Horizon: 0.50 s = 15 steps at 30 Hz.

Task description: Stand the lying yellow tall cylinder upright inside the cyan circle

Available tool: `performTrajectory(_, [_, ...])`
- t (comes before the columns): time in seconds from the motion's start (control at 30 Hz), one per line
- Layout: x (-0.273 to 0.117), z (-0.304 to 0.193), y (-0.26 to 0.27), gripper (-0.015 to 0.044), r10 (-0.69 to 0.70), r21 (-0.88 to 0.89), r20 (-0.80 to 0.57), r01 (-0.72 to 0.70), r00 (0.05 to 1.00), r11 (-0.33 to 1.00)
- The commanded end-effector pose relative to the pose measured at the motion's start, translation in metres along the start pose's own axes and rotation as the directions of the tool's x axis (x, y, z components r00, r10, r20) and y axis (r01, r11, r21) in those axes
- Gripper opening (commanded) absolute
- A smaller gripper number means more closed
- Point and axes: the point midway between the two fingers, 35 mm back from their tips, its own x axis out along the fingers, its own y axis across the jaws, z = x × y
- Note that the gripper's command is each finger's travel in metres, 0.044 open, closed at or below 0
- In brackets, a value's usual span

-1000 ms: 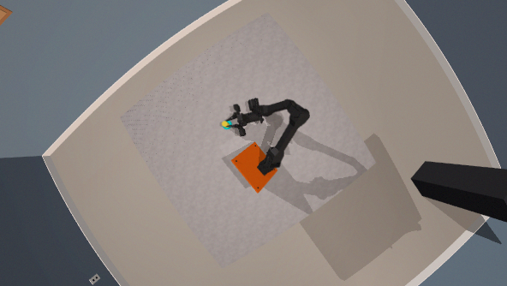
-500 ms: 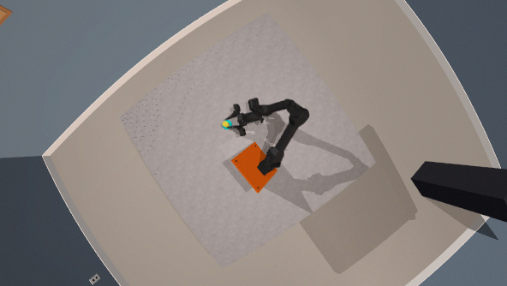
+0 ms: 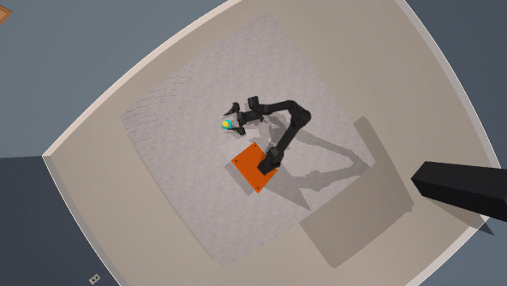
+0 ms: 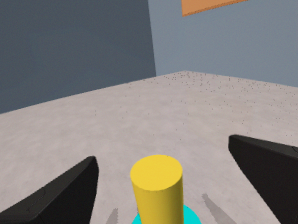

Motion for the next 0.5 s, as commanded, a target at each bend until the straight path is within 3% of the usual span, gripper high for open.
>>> performTrajectory(0.0, [-0.001,0.026,0.002,0.04,0.001,-0.004,0.001,-0.001,1.0,1.0])
performTrajectory(0.17, [-0.004,0.061,0.004,0.04,-0.005,-0.008,0.01,0.005,1.0,1.0])
performTrajectory(0.33, [-0.003,0.065,0.005,0.04,0.003,0.001,0.0,-0.003,1.0,1.0])
performTrajectory(0.47, [0.021,0.061,0.013,0.04,0.189,0.184,-0.243,-0.146,0.951,0.972])
